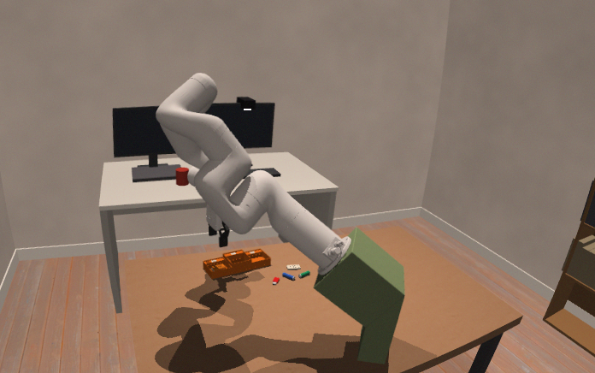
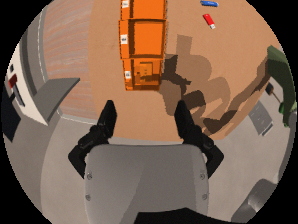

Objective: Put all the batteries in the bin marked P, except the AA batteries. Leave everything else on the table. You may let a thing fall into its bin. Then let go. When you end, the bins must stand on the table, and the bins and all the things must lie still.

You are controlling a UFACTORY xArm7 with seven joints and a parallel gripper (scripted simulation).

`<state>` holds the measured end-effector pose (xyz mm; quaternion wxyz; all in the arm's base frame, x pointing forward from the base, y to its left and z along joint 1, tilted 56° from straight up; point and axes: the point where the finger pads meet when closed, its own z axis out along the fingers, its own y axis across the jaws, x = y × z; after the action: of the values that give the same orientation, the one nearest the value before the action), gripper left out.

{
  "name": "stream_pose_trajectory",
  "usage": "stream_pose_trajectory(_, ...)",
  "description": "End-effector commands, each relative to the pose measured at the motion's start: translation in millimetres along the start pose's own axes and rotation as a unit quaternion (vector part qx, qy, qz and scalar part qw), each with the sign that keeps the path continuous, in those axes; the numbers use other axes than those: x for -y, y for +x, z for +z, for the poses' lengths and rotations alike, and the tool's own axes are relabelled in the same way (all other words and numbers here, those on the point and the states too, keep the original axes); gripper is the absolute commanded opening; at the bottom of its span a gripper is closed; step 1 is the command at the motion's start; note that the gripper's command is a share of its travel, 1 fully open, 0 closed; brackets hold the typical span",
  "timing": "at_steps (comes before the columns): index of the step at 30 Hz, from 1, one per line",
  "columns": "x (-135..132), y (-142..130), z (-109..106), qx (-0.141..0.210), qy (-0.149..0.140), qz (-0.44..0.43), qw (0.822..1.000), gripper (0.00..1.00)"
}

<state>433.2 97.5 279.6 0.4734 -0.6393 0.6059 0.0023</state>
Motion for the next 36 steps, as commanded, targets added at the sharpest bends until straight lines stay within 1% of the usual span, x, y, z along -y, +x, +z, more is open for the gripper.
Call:
stream_pose_trajectory(1, 2, 0, -20, 0.000, 0.001, 0.000, 1.000, 1.00)
stream_pose_trajectory(11, 2, 0, -60, 0.000, 0.001, 0.000, 1.000, 1.00)
stream_pose_trajectory(13, 2, 0, -60, 0.000, 0.001, 0.000, 1.000, 1.00)
stream_pose_trajectory(17, 2, 0, -75, 0.000, 0.001, 0.000, 1.000, 1.00)
stream_pose_trajectory(36, 2, 0, -75, 0.000, 0.001, 0.000, 1.000, 1.00)
